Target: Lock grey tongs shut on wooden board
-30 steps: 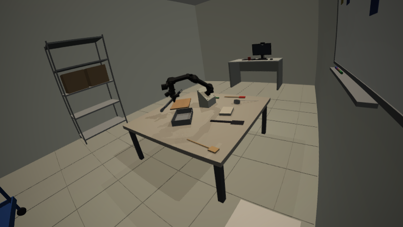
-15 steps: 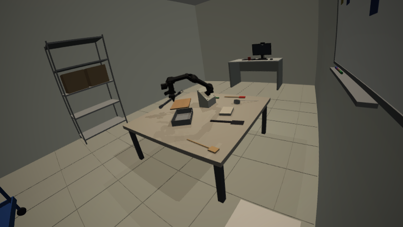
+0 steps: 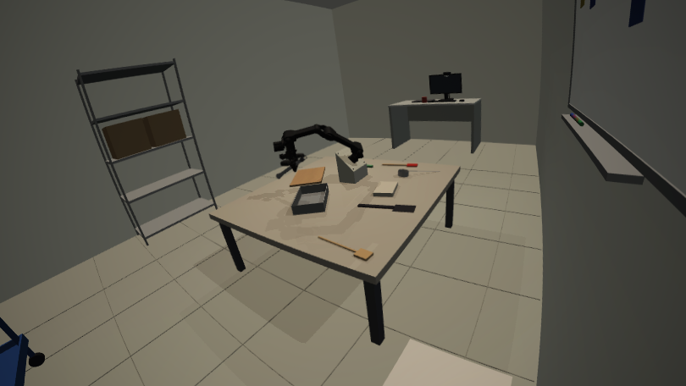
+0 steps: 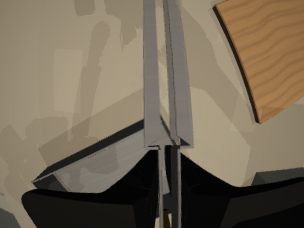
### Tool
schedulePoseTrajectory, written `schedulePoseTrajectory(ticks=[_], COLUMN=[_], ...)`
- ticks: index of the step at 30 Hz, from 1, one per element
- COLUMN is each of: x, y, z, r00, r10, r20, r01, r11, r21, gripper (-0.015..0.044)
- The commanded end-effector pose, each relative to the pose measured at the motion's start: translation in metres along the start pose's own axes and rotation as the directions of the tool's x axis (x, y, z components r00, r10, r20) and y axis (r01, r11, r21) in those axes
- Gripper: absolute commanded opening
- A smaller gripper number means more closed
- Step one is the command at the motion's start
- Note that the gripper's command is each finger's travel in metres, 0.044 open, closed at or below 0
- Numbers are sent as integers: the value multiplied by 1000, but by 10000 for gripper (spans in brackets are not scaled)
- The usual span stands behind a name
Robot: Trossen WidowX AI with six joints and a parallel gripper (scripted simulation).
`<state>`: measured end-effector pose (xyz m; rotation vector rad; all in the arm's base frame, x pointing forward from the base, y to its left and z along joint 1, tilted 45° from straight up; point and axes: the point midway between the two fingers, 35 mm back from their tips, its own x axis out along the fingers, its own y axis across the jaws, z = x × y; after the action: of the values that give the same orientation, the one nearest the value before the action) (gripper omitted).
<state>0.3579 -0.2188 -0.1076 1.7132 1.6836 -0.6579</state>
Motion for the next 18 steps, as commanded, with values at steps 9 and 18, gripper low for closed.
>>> schedulePoseTrajectory(ticks=[9,18], x=[-1,0], y=[-17,-29], z=[18,28], r00=[1000,1000], r10=[1,0], r20=[3,1], r01=[-2,-1], r11=[882,673], r21=[471,739], gripper=[-150,-150])
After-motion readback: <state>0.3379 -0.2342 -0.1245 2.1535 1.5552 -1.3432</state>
